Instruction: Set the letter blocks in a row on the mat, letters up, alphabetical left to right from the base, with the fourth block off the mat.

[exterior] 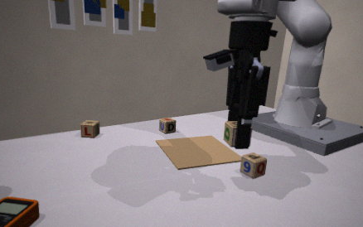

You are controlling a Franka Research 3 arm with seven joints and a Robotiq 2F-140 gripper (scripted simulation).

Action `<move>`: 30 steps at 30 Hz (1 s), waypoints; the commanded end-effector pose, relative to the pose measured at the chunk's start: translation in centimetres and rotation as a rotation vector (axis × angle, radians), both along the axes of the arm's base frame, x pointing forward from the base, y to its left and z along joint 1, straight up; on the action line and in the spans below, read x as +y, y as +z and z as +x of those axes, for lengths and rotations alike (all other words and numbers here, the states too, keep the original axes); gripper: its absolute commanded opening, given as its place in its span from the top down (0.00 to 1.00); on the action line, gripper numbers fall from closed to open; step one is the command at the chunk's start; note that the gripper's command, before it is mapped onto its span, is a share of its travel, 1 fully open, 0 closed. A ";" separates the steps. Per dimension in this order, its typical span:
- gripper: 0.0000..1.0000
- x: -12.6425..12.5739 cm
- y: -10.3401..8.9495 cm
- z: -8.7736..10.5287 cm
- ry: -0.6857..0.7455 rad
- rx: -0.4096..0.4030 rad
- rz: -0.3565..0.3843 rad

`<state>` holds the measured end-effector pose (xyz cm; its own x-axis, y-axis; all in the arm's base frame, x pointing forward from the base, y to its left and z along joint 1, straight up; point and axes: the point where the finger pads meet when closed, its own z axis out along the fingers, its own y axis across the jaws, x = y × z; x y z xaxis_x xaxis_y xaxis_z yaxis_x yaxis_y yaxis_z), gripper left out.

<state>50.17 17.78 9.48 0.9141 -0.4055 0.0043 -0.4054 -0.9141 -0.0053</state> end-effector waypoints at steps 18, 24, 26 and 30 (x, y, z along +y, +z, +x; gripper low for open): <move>0.67 -2.2 0.0 -0.9 0.363 0.005 -0.008; 0.67 -2.6 0.0 -1.0 0.440 0.004 -0.008; 0.67 -2.8 0.0 -1.1 0.467 0.004 -0.009; 0.67 -3.2 0.1 -1.3 0.520 0.005 -0.009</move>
<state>49.10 15.19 9.58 0.9997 -0.0230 0.0061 -0.0230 -0.9997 -0.0039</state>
